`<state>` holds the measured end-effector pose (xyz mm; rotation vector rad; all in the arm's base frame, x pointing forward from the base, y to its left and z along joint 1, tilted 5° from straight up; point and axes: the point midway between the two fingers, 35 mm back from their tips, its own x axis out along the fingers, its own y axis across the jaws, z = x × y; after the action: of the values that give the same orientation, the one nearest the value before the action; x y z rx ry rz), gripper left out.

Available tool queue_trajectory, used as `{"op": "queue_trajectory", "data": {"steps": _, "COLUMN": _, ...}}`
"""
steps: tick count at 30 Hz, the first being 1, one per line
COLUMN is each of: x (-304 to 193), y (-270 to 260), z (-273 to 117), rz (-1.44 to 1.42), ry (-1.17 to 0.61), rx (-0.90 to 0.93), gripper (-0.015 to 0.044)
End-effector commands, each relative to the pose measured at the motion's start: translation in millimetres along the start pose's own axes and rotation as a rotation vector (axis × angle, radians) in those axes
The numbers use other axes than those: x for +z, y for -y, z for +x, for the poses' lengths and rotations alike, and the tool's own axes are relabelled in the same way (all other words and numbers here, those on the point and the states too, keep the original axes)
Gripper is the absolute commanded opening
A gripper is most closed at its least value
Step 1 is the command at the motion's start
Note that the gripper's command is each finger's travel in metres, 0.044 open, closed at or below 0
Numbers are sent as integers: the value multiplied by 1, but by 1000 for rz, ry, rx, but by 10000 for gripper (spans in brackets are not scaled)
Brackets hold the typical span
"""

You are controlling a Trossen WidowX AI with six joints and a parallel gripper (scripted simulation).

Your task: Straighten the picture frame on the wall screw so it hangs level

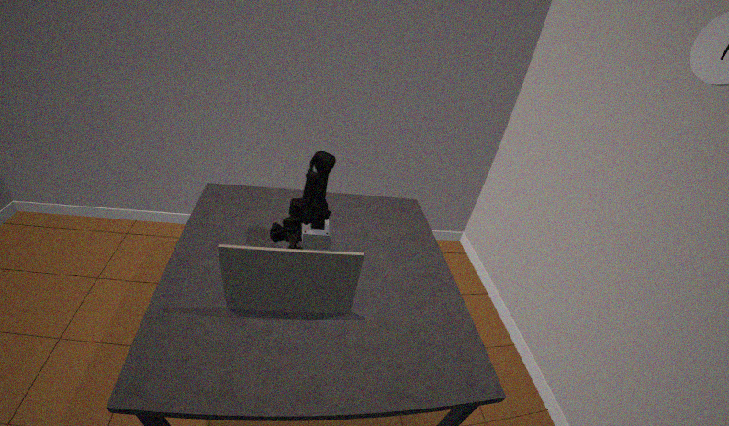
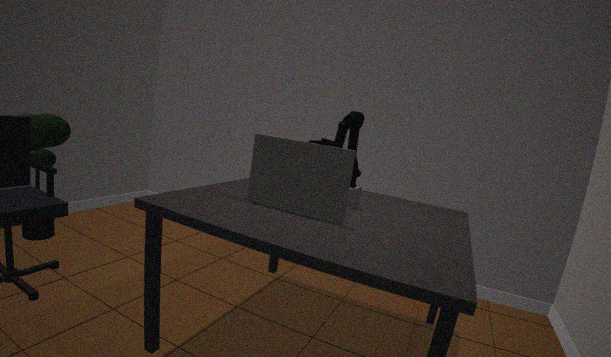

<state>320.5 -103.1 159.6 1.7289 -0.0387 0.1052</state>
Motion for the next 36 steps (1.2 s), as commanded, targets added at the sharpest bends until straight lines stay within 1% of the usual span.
{"op": "queue_trajectory", "data": {"steps": 1, "x": -1, "y": 1, "z": 17, "rz": -3, "ry": 4, "rx": 0, "gripper": 260}}
{"op": "queue_trajectory", "data": {"steps": 16, "x": -1, "y": 1, "z": 19, "rz": -3, "ry": 4, "rx": 0, "gripper": 260}}
{"op": "queue_trajectory", "data": {"steps": 36, "x": -1, "y": 0, "z": 50, "rz": -3, "ry": 4, "rx": 3, "gripper": 260}}
